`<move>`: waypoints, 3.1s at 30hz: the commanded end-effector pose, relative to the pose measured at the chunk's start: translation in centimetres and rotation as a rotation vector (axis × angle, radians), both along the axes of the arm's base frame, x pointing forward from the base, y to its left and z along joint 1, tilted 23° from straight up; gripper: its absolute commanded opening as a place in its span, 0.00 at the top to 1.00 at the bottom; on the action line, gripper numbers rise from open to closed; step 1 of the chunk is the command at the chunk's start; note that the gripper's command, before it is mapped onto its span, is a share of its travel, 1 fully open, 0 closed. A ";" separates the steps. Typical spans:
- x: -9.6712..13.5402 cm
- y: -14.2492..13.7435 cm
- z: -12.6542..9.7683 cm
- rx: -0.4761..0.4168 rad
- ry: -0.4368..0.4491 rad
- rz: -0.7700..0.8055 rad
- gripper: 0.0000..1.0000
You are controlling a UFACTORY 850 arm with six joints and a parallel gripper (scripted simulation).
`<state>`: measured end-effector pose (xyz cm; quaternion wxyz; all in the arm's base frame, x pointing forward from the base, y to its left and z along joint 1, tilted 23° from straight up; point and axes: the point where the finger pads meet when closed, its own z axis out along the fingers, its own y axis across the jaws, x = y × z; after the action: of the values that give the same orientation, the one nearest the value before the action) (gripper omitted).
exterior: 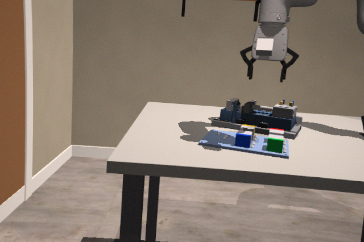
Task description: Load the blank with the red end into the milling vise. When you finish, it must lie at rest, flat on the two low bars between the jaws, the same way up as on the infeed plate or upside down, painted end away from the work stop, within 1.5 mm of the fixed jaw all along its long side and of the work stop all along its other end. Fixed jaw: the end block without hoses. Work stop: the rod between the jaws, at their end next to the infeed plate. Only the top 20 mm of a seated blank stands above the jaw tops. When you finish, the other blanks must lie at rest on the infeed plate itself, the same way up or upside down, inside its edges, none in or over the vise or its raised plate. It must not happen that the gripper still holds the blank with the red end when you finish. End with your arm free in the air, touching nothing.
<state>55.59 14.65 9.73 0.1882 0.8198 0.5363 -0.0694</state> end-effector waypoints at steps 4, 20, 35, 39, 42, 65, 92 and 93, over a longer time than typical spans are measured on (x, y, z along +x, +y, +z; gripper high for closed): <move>0.0 1.9 2.8 0.002 -0.003 0.000 0.00; -0.2 4.6 6.9 0.002 -0.003 0.000 0.00; -0.3 6.5 9.6 0.002 -0.003 0.001 0.00; -0.4 7.2 10.6 0.002 -0.003 0.000 0.00; -0.4 7.5 11.1 0.002 -0.003 0.000 0.00; -0.4 6.9 10.3 0.002 -0.003 0.000 0.00; -0.3 6.5 9.6 0.002 -0.003 0.000 0.00; -0.3 6.5 9.6 0.002 -0.003 0.000 0.00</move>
<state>55.20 21.14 19.33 0.1882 0.8199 0.5363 -0.0689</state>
